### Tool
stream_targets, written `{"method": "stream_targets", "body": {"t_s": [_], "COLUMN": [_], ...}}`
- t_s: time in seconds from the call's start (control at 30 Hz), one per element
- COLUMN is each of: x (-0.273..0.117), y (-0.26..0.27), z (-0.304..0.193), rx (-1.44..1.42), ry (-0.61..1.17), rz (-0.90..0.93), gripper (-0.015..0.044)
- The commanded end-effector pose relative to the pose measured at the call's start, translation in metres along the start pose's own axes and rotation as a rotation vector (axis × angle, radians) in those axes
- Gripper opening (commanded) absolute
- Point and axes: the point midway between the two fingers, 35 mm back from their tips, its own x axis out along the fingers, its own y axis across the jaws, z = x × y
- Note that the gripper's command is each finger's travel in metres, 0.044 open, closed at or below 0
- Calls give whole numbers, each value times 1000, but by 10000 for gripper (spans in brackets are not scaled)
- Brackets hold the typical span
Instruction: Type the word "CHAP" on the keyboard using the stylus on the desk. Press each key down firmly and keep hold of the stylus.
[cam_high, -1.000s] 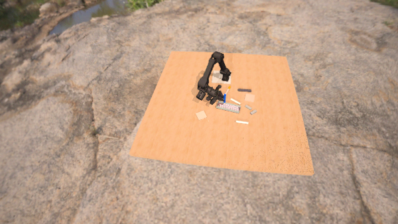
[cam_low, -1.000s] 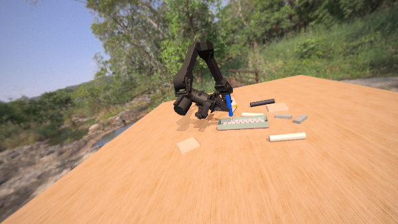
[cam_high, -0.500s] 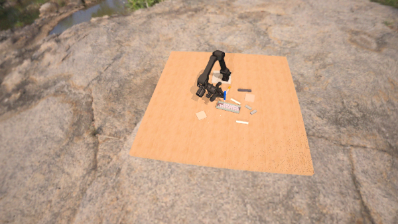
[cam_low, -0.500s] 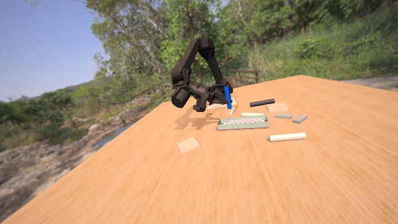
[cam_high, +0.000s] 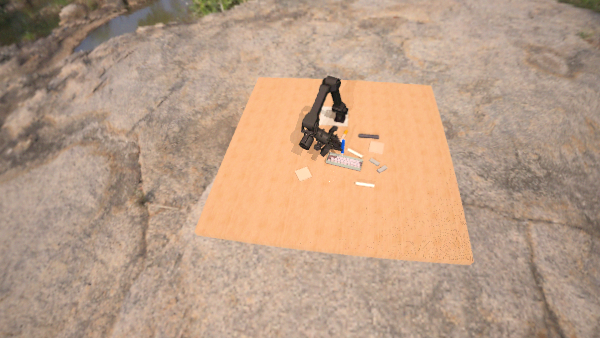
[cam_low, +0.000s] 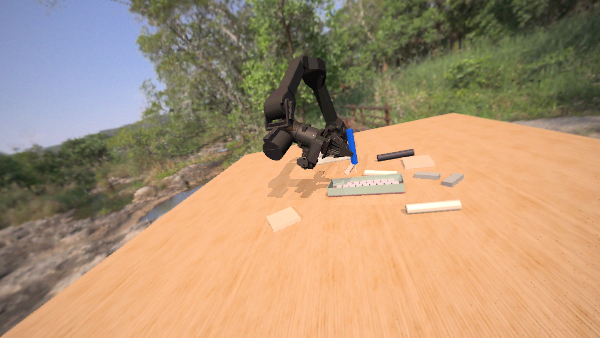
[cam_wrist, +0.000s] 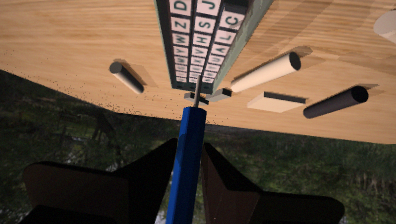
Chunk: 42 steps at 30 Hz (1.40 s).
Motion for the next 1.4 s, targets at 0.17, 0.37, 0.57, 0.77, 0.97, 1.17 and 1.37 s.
{"method": "stream_targets", "body": {"t_s": [0.17, 0.37, 0.57, 0.77, 0.97, 1.17, 1.37], "x": [10, 13, 14, 16, 18, 20, 21], "y": [4, 4, 4, 4, 4, 4, 4], "z": [11, 15, 17, 21, 24, 27, 29], "rx": [3, 3, 3, 3, 3, 3, 3], "ry": [4, 4, 4, 4, 4, 4, 4], "rz": [7, 7, 7, 7, 7, 7, 7], "gripper": [0, 53, 81, 81, 81, 81, 81]}}
